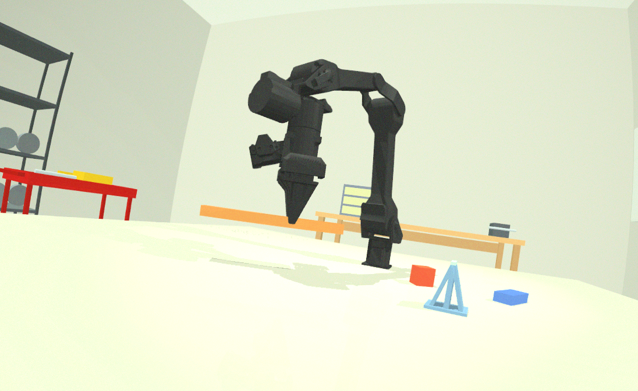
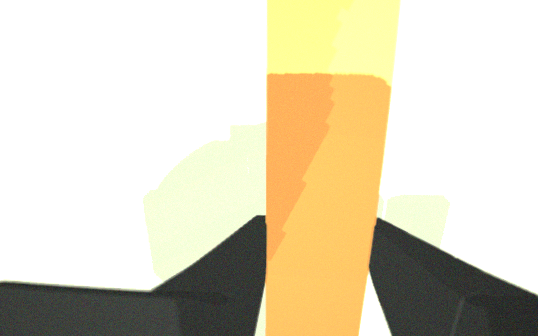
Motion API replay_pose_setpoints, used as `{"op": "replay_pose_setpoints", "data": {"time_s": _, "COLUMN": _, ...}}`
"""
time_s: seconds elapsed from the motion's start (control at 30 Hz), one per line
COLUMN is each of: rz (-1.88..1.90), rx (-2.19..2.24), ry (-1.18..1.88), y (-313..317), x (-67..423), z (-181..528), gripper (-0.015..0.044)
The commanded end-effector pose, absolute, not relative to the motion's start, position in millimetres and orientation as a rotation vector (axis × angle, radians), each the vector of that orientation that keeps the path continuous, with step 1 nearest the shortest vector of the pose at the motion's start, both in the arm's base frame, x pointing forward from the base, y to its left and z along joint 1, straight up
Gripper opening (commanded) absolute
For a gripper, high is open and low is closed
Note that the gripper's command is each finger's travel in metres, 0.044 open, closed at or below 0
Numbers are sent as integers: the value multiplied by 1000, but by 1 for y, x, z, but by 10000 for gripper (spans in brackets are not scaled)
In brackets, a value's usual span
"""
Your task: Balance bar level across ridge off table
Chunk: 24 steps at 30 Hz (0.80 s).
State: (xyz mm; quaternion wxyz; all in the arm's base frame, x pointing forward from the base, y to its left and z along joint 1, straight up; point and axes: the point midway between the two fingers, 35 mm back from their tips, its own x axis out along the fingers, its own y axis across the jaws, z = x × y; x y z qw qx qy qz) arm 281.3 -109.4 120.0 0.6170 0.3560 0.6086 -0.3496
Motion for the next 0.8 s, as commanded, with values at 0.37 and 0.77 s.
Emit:
{"op": "replay_pose_setpoints", "data": {"time_s": 0.37, "rz": -804, "rx": 810, "ry": 1389, "y": -109, "x": 276, "z": 160, "gripper": 0}}
{"op": "replay_pose_setpoints", "data": {"time_s": 0.77, "rz": -861, "rx": 874, "ry": 1364, "y": -80, "x": 292, "z": 162, "gripper": 0}}
